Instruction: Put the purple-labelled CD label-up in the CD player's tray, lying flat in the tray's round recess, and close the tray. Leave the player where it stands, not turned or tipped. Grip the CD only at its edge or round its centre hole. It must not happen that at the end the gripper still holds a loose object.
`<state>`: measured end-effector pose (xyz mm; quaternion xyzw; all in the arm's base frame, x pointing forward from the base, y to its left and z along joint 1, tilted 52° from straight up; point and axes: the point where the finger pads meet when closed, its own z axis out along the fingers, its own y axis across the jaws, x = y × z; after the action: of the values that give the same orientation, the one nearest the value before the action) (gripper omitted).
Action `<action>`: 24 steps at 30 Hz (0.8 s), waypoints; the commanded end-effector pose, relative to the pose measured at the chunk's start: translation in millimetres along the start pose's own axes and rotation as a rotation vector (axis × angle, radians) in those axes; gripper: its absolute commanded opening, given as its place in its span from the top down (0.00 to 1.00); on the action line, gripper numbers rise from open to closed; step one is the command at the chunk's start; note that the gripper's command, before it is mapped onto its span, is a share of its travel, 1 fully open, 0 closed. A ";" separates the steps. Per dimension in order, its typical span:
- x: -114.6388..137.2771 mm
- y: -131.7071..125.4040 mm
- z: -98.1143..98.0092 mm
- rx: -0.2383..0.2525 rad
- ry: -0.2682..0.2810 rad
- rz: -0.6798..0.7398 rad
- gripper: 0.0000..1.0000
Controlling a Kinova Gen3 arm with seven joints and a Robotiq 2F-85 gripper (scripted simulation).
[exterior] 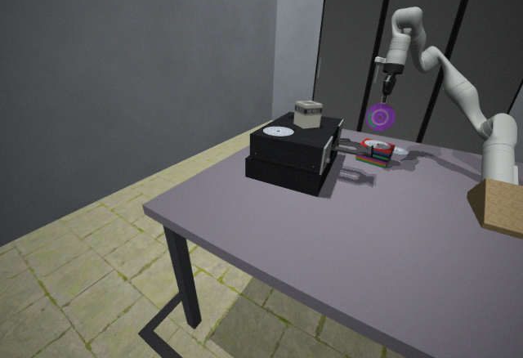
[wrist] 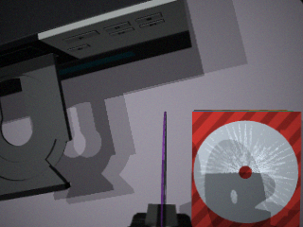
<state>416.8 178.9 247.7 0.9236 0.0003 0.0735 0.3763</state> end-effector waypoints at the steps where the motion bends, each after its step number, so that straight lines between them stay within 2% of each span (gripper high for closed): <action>1: 0.8 -5.1 0.4 -0.002 0.001 0.015 0.89; 19: 7.4 -40.7 5.2 -0.003 0.010 0.100 0.89; 24: 10.4 -58.1 8.0 -0.004 0.013 0.144 0.89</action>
<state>428.5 207.0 214.5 0.9208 -0.0538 0.0992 0.3733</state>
